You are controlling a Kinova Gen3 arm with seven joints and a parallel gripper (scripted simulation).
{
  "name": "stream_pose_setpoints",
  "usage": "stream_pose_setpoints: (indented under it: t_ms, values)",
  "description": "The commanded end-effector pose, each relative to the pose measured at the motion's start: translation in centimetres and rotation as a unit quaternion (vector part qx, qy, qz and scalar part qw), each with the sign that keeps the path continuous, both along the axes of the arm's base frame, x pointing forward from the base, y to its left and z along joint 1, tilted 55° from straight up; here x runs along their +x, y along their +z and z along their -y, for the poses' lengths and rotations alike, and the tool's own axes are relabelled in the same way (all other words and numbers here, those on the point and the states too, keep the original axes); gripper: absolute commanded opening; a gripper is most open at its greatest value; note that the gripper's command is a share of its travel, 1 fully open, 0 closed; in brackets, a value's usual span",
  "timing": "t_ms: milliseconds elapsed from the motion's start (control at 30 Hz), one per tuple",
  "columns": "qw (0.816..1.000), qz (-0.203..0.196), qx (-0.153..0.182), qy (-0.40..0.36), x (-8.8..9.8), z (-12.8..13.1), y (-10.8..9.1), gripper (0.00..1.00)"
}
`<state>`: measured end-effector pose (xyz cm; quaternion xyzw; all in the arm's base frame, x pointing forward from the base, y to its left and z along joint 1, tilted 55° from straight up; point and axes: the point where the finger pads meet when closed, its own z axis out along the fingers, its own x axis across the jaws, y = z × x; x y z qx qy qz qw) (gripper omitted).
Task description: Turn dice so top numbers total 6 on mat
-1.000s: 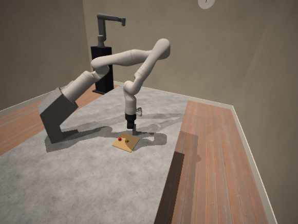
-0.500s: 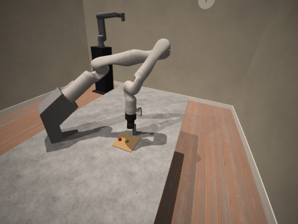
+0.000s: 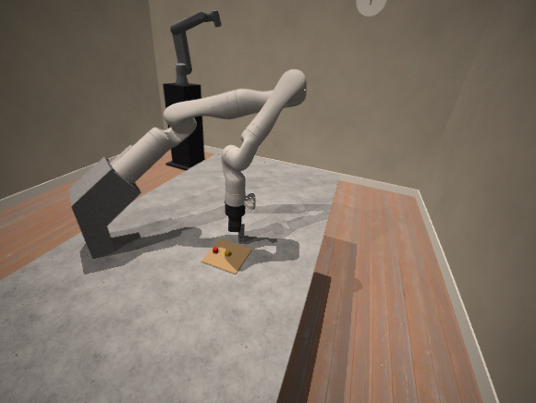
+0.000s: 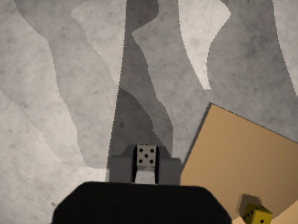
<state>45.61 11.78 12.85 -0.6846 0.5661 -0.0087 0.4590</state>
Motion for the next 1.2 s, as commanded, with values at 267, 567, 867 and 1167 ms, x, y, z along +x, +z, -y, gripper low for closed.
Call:
stream_pose_setpoints:
  t_ms: [267, 567, 867, 1167]
  values:
    - [1.000, 0.000, 0.000, -0.001, 0.0, 0.1, 0.0, 0.34]
    - [1.000, 0.000, 0.000, -0.001, 0.0, 0.1, 0.0, 0.34]
    - [1.000, 0.000, 0.000, -0.001, -0.2, 0.3, 0.3, 0.34]
    - [1.000, 0.000, 0.000, -0.001, -1.1, 1.3, 1.2, 0.34]
